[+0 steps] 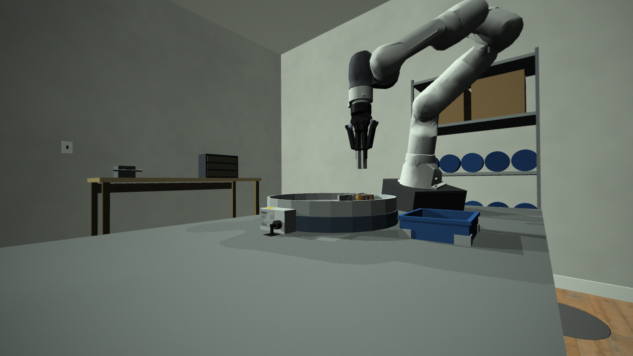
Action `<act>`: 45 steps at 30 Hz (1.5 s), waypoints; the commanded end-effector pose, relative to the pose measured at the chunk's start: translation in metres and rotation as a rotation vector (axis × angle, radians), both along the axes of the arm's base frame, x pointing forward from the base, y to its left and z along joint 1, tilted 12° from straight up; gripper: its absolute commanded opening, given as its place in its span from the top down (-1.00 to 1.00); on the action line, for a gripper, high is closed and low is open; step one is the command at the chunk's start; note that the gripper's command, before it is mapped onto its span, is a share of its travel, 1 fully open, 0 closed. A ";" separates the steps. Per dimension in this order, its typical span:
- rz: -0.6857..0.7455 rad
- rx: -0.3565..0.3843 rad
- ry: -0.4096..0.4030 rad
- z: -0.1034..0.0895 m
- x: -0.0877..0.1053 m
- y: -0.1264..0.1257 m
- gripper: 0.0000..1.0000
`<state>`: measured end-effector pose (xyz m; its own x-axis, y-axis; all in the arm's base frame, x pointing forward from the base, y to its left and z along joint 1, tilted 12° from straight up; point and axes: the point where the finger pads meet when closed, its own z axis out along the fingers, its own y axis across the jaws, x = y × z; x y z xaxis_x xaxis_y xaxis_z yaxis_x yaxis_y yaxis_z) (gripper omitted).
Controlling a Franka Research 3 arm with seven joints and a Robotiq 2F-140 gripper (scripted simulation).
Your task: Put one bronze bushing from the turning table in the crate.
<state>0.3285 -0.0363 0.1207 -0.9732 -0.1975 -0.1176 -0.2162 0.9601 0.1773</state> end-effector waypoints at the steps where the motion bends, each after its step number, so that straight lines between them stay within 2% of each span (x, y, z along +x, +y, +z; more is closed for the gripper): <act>1: -0.007 -0.002 -0.002 0.000 0.000 -0.001 0.83; 40: -0.007 -0.002 -0.002 0.000 0.000 -0.001 0.83; 45: -0.005 -0.005 0.011 -0.001 0.000 -0.001 0.87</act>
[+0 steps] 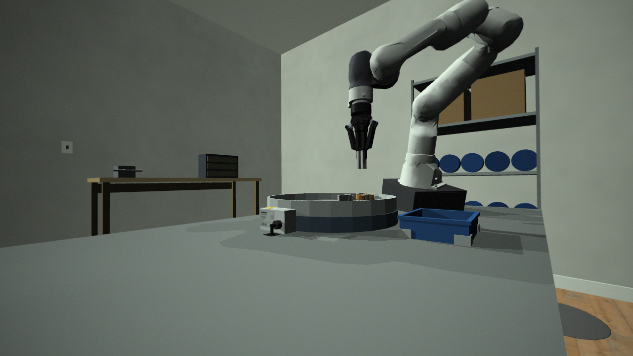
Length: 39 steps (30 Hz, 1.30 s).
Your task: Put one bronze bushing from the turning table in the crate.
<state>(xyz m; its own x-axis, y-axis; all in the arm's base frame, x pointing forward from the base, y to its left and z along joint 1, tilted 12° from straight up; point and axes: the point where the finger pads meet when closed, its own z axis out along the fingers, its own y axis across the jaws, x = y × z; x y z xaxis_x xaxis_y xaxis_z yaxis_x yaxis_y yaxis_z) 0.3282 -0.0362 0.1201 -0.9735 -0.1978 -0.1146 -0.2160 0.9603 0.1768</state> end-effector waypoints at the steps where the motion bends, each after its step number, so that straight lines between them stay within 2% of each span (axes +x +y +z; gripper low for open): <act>1: -0.003 -0.006 0.016 -0.002 -0.001 0.000 0.87; 7: 0.019 -0.034 0.122 -0.013 -0.006 0.005 0.87; 9: 0.019 -0.034 0.122 -0.013 -0.006 0.005 0.87; 19: 0.067 -0.100 0.409 -0.038 -0.018 0.015 0.87; 24: 0.088 -0.127 0.520 -0.048 -0.024 0.020 0.87; 26: 0.088 -0.127 0.520 -0.048 -0.024 0.020 0.87; 33: 0.107 -0.147 0.621 -0.057 -0.030 0.024 0.87; 39: 0.112 -0.162 0.658 -0.061 -0.031 0.024 0.87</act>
